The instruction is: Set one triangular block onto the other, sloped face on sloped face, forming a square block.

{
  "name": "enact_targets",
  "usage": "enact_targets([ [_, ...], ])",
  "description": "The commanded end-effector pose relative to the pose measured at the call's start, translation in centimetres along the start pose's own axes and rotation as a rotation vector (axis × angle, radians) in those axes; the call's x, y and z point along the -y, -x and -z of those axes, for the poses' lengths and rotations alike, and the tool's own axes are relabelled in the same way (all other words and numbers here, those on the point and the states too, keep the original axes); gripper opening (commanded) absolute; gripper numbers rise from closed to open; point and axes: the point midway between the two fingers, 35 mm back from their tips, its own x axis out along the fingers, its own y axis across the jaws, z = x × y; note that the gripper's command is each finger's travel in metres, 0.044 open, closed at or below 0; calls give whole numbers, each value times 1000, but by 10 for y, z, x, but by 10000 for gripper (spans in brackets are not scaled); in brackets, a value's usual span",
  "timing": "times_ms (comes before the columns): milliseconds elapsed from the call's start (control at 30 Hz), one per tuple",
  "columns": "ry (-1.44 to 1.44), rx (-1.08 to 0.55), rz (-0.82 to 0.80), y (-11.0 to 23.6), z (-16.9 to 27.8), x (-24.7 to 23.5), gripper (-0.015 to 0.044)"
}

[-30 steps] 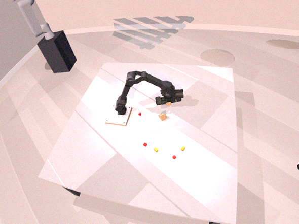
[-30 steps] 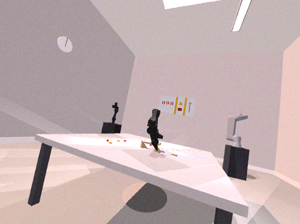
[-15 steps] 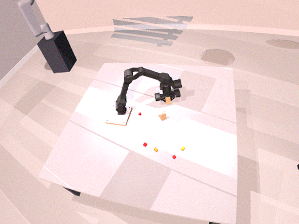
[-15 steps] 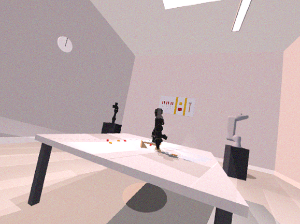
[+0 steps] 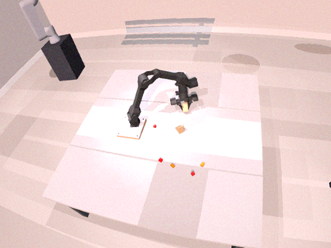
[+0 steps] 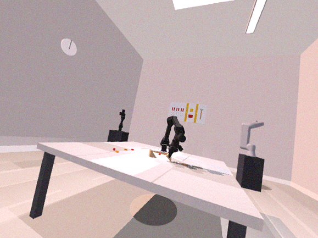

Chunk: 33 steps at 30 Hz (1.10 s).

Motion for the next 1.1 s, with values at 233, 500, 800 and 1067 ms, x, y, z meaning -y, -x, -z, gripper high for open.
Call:
enact_targets([
  [233,-2,-275,4,8,-18,2,0],
  [500,0,-484,1,10,-33,2,0],
  [800,8,-545,-16,8,-37,-1,105],
  [1067,8,-545,-16,8,-37,-1,315],
])
